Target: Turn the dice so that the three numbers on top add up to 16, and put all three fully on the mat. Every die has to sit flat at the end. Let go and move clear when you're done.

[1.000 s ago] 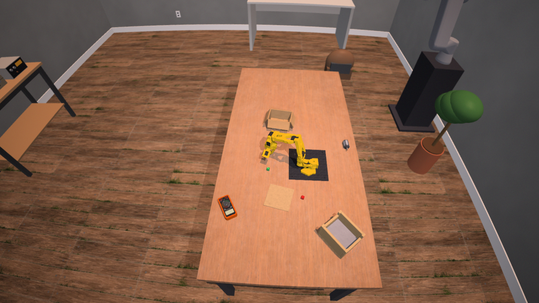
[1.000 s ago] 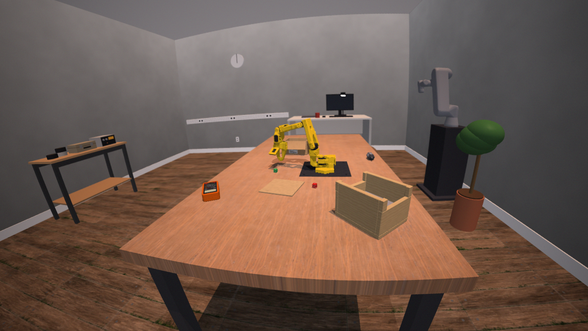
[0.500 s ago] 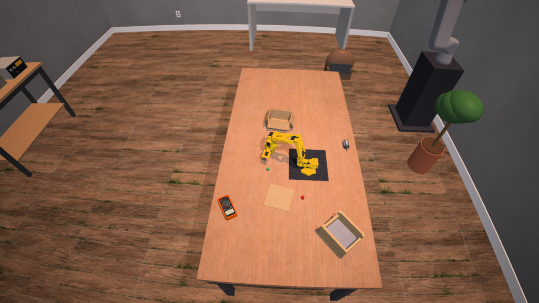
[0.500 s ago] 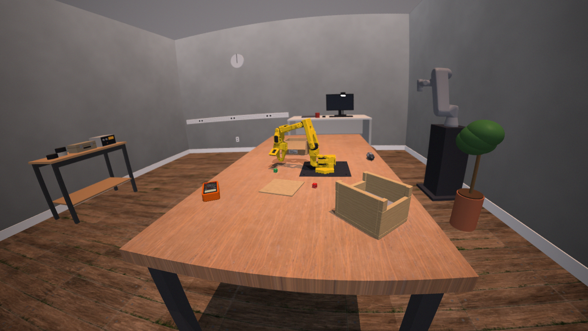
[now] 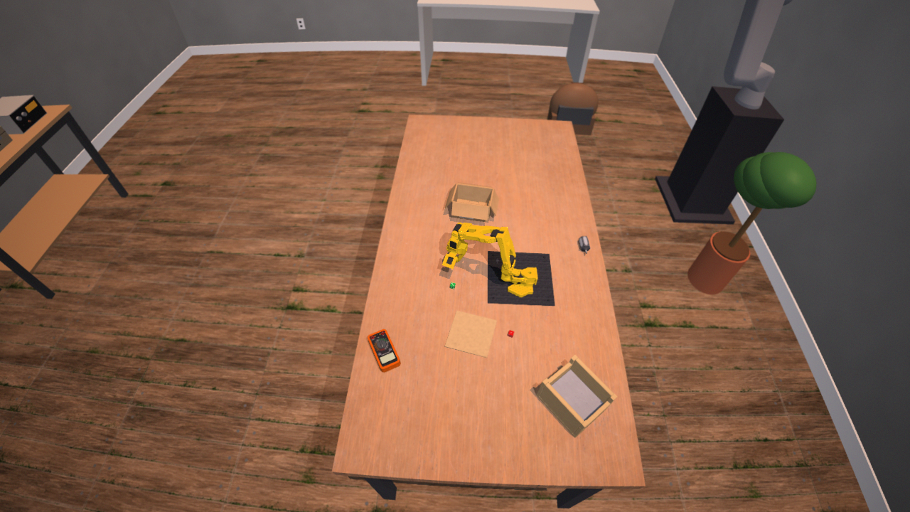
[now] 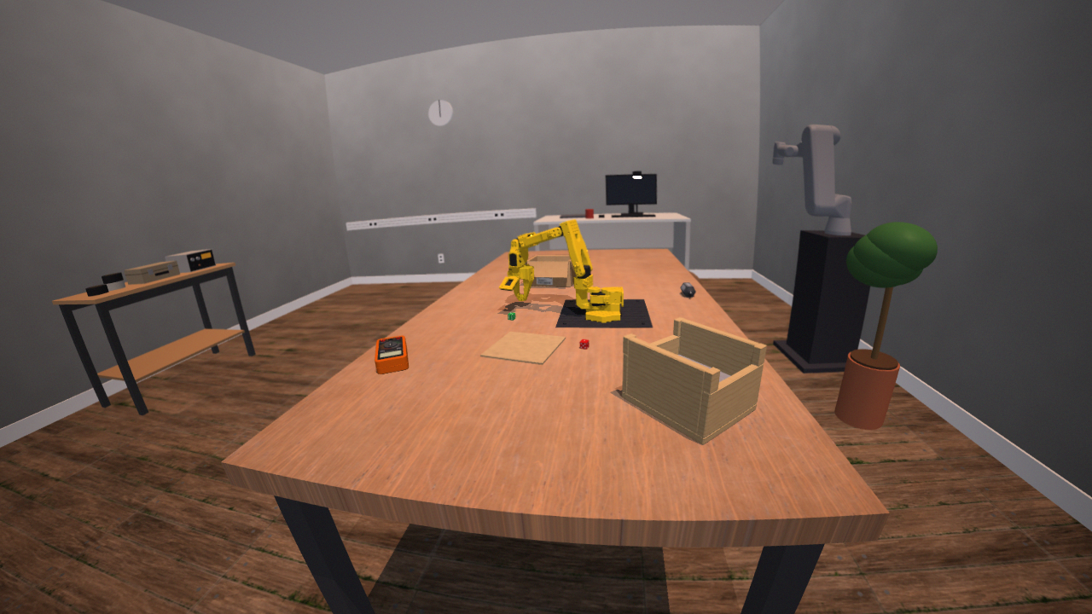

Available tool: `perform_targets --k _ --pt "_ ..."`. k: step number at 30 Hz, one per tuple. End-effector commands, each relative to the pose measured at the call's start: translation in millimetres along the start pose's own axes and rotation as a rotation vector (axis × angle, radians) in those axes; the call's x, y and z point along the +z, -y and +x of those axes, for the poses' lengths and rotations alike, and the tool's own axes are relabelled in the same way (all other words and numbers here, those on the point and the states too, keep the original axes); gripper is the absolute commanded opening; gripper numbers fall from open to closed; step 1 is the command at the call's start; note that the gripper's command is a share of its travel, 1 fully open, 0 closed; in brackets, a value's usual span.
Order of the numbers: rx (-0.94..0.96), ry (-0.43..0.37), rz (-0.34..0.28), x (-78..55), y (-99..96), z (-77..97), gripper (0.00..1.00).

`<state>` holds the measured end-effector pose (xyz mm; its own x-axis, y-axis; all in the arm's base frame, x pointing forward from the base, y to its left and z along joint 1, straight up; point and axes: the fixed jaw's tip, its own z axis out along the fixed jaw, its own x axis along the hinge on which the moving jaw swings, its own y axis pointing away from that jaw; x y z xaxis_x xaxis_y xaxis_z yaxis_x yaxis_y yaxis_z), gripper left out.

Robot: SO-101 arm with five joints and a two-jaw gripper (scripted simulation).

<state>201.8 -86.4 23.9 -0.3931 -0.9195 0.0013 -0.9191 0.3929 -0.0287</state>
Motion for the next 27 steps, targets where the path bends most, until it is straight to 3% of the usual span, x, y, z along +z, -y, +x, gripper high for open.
perform_targets --k 1,27 --pt "0.000 0.001 -0.026 7.6 -3.7 1.5 0.00" --pt "0.000 0.001 -0.026 14.6 -3.9 1.6 0.00"
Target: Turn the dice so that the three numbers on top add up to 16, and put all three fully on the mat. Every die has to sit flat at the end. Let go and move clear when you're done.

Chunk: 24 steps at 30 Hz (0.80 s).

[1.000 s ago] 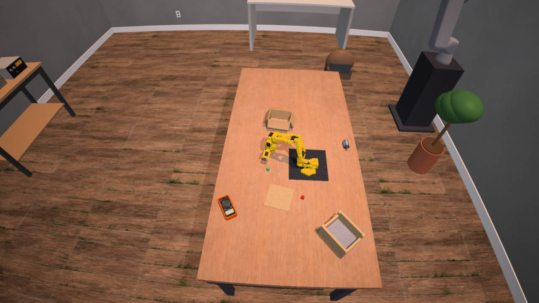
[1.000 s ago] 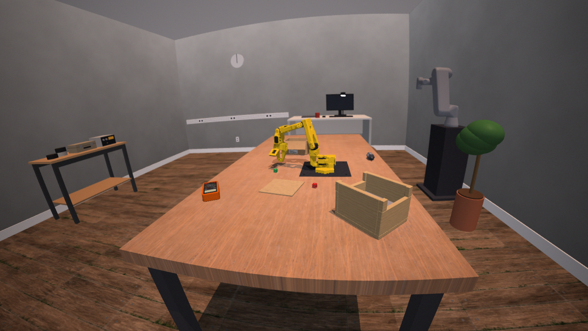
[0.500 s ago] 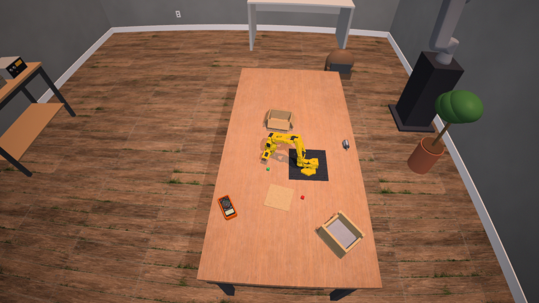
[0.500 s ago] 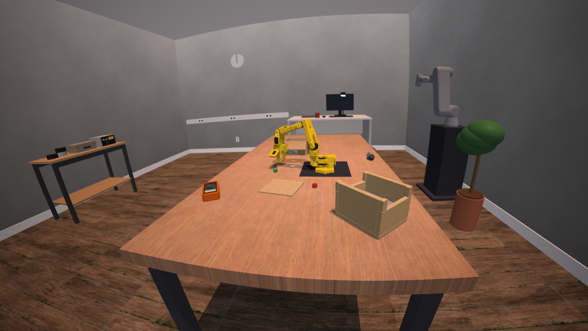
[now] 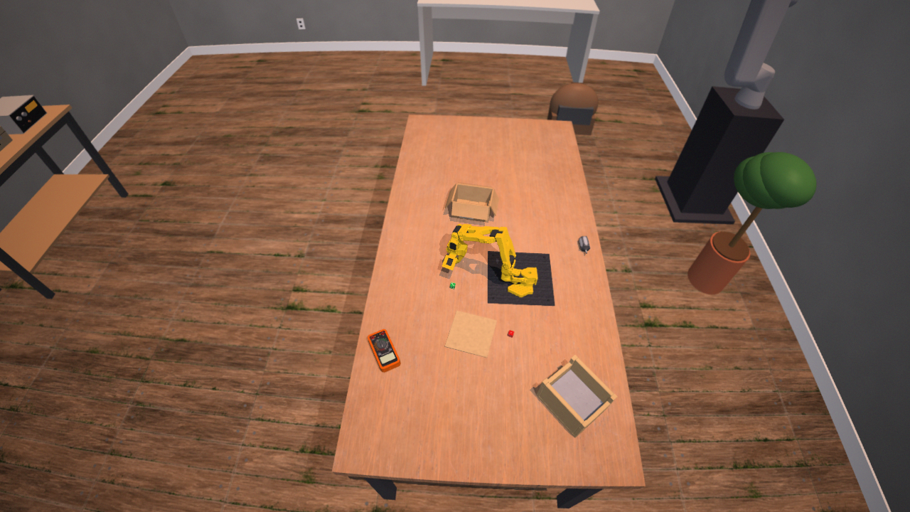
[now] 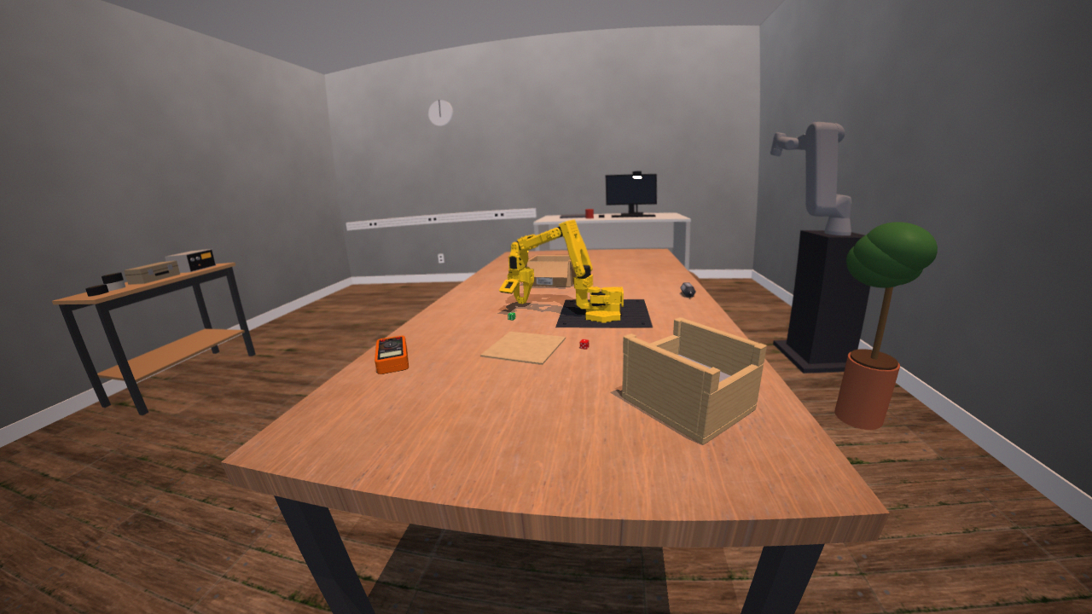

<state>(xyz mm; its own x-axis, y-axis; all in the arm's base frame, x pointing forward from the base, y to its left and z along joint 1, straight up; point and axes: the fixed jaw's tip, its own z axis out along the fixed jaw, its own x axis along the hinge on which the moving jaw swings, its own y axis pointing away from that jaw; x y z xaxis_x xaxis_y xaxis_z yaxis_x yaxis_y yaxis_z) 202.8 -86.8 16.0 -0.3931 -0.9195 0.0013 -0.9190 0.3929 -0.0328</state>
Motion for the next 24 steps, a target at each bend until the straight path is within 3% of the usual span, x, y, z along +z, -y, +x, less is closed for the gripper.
perform_targets --k 1,24 --pt "0.000 0.001 -0.030 7.2 -4.8 1.5 0.00" --pt "0.000 0.001 -0.030 16.1 -5.2 1.6 0.00"
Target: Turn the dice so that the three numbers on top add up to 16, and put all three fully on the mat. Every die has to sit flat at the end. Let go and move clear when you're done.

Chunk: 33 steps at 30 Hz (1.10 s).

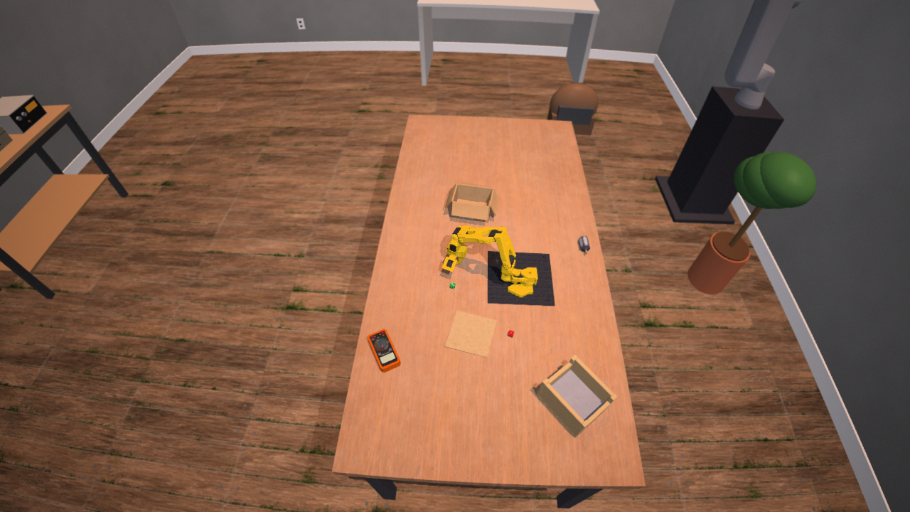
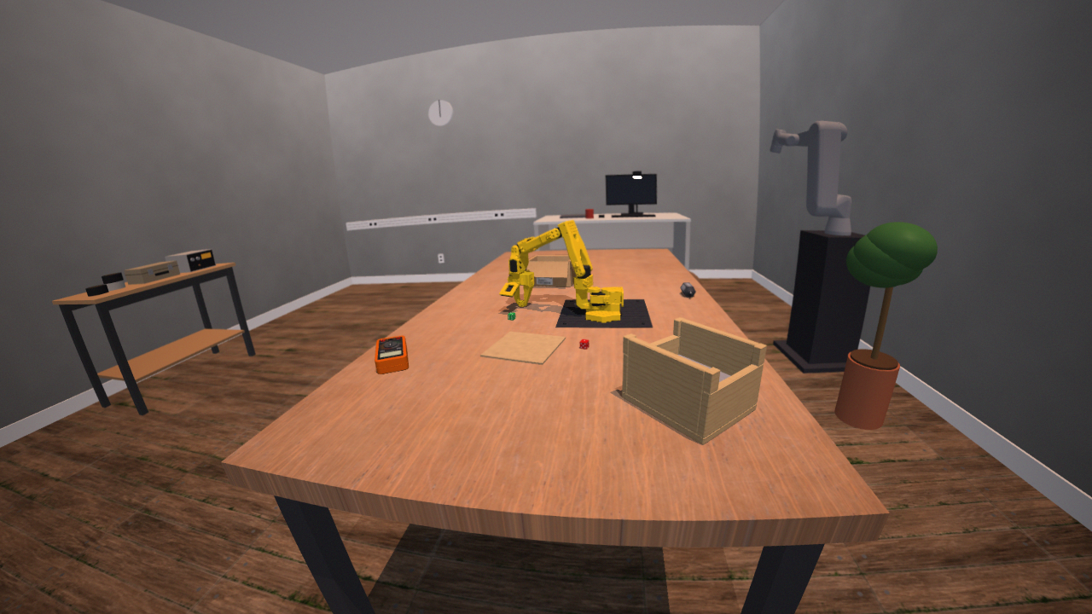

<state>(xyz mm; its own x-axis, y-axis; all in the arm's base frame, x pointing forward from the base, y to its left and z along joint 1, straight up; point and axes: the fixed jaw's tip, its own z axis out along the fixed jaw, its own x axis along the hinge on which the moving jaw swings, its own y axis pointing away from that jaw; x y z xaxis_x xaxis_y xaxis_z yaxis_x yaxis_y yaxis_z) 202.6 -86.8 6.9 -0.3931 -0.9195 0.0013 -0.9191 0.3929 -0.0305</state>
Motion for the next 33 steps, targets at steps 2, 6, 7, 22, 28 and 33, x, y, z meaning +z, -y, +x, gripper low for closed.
perform_targets --k 2,6,7,22,28,33 --pt "0.000 0.001 -0.028 7.5 -4.6 1.5 0.00" --pt "0.000 0.001 -0.028 7.6 -4.6 1.5 0.00" --pt "0.000 0.001 -0.028 7.6 -4.6 1.5 0.00" --pt "0.000 0.001 -0.028 8.5 -4.7 1.5 0.00" --pt "0.000 0.001 -0.028 8.5 -4.7 1.5 0.02" --pt "0.000 0.001 -0.028 8.5 -4.7 1.5 0.06"
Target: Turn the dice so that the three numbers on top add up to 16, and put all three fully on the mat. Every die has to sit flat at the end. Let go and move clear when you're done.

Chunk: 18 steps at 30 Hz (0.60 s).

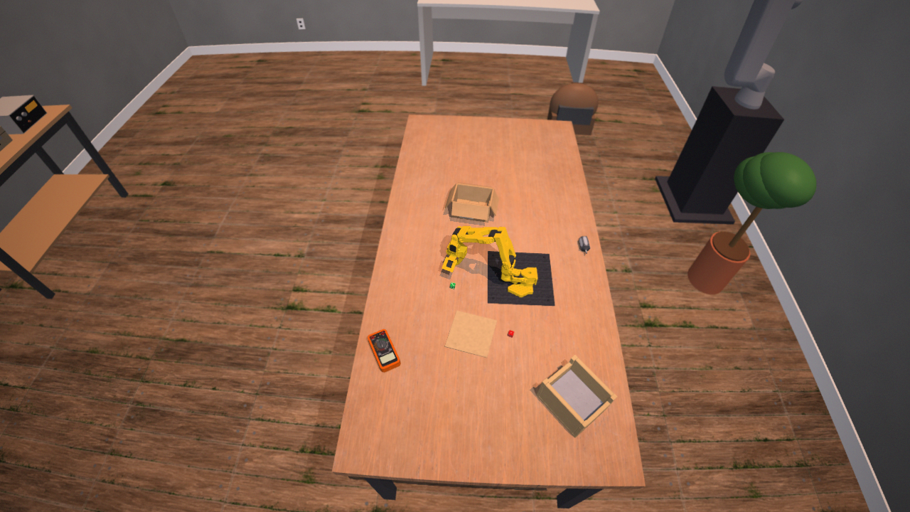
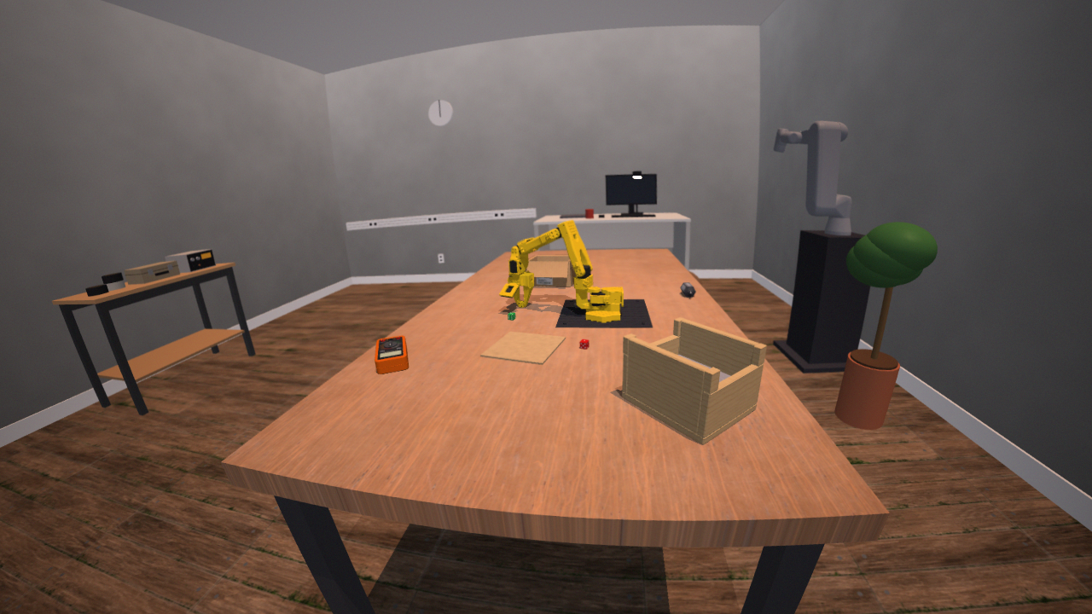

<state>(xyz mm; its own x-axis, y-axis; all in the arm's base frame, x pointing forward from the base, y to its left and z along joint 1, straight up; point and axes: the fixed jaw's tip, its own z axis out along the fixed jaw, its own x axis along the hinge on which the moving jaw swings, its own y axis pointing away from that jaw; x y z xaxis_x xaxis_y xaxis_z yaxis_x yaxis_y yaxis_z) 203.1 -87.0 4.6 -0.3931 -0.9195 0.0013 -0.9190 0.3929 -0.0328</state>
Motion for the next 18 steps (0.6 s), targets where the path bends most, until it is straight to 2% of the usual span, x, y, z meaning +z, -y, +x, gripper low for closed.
perform_targets --k 1,12,18 --pt "0.000 0.001 -0.030 6.1 -5.2 1.5 0.07" --pt "0.000 0.001 -0.030 6.1 -5.2 1.5 0.09" --pt "0.000 0.001 -0.030 6.1 -5.2 1.5 0.13"
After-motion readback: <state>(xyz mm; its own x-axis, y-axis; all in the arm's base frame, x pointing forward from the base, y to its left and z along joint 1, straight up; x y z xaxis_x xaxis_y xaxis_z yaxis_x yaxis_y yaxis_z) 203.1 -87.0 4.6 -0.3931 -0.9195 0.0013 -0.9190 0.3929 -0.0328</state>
